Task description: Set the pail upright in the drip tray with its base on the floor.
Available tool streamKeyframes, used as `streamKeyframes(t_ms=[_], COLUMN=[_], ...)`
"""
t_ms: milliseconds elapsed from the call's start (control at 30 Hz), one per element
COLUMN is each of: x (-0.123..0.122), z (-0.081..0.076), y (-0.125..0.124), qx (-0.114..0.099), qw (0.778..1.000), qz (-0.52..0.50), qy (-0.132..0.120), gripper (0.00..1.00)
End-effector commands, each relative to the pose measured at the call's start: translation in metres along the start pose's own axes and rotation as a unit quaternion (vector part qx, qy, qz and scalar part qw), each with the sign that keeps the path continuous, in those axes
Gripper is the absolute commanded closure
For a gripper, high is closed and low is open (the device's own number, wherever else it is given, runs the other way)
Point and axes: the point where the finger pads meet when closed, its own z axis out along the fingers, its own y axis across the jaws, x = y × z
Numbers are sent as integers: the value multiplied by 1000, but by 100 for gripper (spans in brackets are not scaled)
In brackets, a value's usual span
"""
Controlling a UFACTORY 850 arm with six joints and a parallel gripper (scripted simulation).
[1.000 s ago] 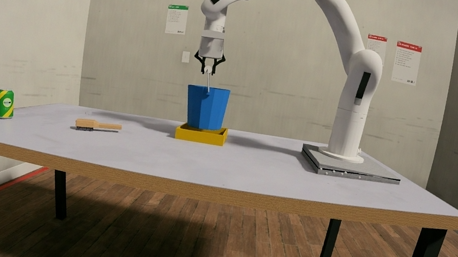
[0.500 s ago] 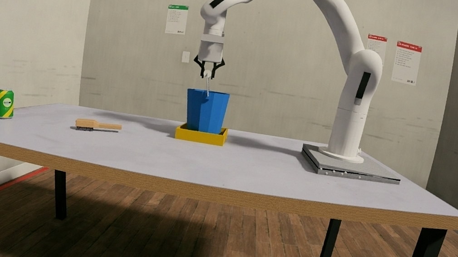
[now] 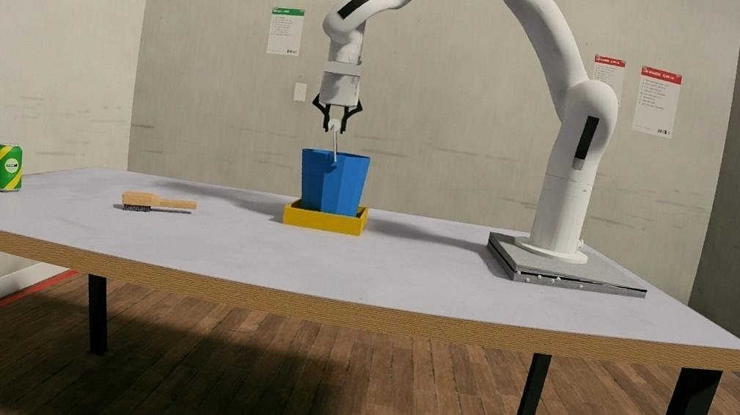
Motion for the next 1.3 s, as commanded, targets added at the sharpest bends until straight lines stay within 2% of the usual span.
streamKeyframes(t_ms=[0, 600, 1267], x=[0, 0, 0], z=[4, 12, 14], y=[1, 1, 1], qx=[-1, -1, -1], qw=[1000, 1000, 1000], qz=[0, 0, 0], qy=[0, 0, 0], gripper=[100, 100, 100])
